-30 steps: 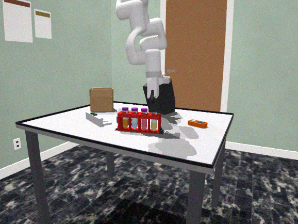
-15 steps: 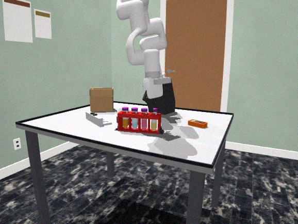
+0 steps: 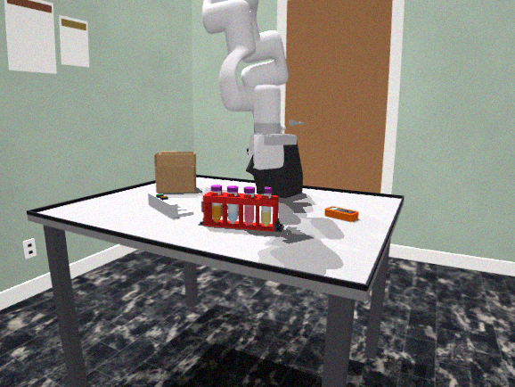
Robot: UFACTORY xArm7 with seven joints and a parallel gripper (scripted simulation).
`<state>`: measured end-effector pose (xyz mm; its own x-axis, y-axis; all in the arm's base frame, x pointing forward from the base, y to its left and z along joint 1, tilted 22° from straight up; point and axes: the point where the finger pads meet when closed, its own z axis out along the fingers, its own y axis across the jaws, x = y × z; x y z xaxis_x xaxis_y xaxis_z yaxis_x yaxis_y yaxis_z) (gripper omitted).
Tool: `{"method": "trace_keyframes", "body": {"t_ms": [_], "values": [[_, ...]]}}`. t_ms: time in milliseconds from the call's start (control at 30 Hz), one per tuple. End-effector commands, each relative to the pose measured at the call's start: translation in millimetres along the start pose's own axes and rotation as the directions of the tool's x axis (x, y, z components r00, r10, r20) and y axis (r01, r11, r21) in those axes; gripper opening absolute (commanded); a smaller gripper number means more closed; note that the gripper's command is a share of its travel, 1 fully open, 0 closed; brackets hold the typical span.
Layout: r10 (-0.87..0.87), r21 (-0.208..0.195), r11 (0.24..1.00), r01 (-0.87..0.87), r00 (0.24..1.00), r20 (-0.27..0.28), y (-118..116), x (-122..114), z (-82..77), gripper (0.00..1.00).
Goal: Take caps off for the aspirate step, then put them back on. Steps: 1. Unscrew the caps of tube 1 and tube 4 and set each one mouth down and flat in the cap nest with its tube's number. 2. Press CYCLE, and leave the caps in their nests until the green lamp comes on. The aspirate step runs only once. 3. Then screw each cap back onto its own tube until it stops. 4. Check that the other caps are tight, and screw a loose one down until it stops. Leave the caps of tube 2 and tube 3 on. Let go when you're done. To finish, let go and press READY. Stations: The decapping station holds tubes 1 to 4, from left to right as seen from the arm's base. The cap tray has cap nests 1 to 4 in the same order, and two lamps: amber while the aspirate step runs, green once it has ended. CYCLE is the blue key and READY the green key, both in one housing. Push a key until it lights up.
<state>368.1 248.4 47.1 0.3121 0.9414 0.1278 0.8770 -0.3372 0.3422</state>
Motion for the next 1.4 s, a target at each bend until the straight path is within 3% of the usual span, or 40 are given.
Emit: {"method": "trace_keyframes", "body": {"t_ms": [0, 200, 433, 500, 600, 800, 1000, 1067, 1367], "values": [[0.002, -0.010, 1.000, -0.002, 1.000, -0.004, 0.5, 1.2, -0.8, 0.00], [0.002, -0.010, 1.000, -0.002, 1.000, -0.004, 0.5, 1.2, -0.8, 0.00], [-0.341, -0.011, 0.940, 0.341, 0.940, -0.001, 0.4, 1.1, -0.8, 0.00], [-0.341, -0.011, 0.940, 0.341, 0.940, -0.001, 0.4, 1.1, -0.8, 0.00], [-0.478, -0.011, 0.878, 0.478, 0.878, 0.001, 0.5, 1.1, -0.9, 0.00], [-0.716, -0.010, 0.698, 0.716, 0.698, 0.004, 0.5, 1.1, -1.0, 0.00], [-0.889, -0.009, 0.459, 0.889, 0.459, 0.007, 0.5, 1.1, -1.1, 0.00], [-0.889, -0.009, 0.459, 0.889, 0.459, 0.007, 0.5, 1.1, -1.1, 0.00], [-1.000, -0.005, 0.027, 1.000, 0.027, 0.011, 0.5, 1.1, -1.3, 0.00]]}}
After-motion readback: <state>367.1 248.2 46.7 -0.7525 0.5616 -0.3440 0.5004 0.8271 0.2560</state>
